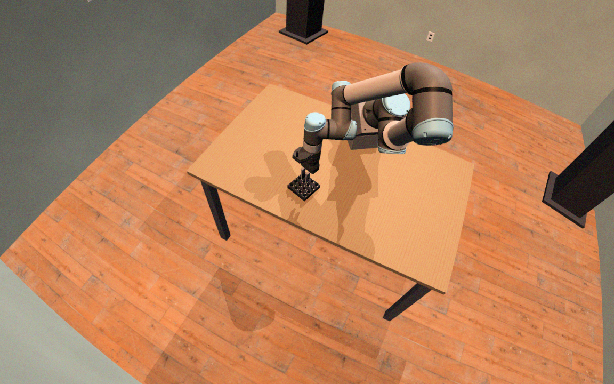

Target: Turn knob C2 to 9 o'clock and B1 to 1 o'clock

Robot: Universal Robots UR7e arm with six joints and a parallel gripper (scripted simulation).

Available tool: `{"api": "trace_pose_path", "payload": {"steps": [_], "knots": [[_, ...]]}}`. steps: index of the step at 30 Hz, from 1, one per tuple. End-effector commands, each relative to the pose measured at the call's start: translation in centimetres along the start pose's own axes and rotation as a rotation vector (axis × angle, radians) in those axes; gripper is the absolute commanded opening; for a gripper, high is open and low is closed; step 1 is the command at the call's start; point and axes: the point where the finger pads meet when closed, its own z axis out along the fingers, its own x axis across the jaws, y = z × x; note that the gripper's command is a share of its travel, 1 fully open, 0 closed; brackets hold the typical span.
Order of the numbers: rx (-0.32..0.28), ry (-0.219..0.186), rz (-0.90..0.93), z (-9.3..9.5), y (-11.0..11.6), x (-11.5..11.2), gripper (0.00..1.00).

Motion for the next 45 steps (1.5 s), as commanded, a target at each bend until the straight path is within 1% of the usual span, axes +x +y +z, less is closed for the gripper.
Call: {"api": "trace_pose_path", "payload": {"steps": [1,18,28,43,45], "knots": [[0.001,0.001,0.000,0.0,0.0,0.0,0.46],[0.001,0.001,0.005,0.3,0.0,0.0,0.46],[0.001,0.001,0.007,1.1,-0.1,0.0,0.46],[0.001,0.001,0.007,3.1,-0.1,-0.1,0.46],[0.001,0.001,0.007,3.1,-0.1,-0.1,0.46]]}}
